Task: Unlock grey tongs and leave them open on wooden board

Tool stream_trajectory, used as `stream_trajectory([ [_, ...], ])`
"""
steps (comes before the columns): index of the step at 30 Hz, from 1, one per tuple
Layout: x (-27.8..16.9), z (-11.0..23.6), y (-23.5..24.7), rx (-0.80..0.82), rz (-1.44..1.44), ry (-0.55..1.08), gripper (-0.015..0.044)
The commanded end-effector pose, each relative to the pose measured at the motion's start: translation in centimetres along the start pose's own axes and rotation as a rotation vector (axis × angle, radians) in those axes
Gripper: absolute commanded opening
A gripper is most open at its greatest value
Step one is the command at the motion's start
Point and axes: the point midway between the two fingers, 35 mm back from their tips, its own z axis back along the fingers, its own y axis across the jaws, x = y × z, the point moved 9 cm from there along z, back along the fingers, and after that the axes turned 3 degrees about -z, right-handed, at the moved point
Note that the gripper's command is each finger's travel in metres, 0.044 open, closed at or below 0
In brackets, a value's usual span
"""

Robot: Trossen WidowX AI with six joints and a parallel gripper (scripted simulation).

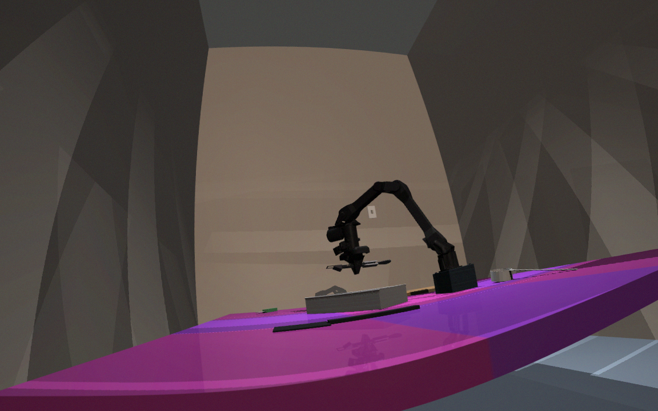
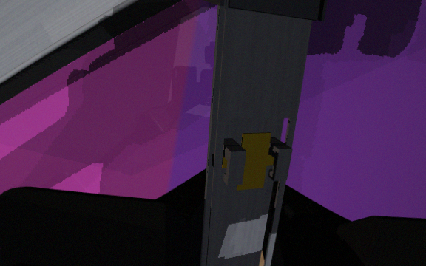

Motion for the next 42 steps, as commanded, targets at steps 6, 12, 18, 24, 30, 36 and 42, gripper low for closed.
stream_trajectory([
  [6,-1.9,0.3,-1.8,-0.003,-0.065,-0.008,-0.015],
  [12,-5.0,0.2,-4.0,-0.004,-0.162,-0.003,-0.015],
  [18,-8.3,0.2,-6.0,-0.006,-0.26,0.0,-0.015],
  [24,-11.8,0.2,-7.6,-0.007,-0.356,0.004,-0.015],
  [30,-15.5,0.2,-8.8,-0.009,-0.453,0.006,-0.015],
  [36,-19.3,0.3,-9.6,-0.011,-0.55,0.008,-0.015],
  [42,-23.2,0.3,-10.1,-0.013,-0.647,0.01,-0.015],
])
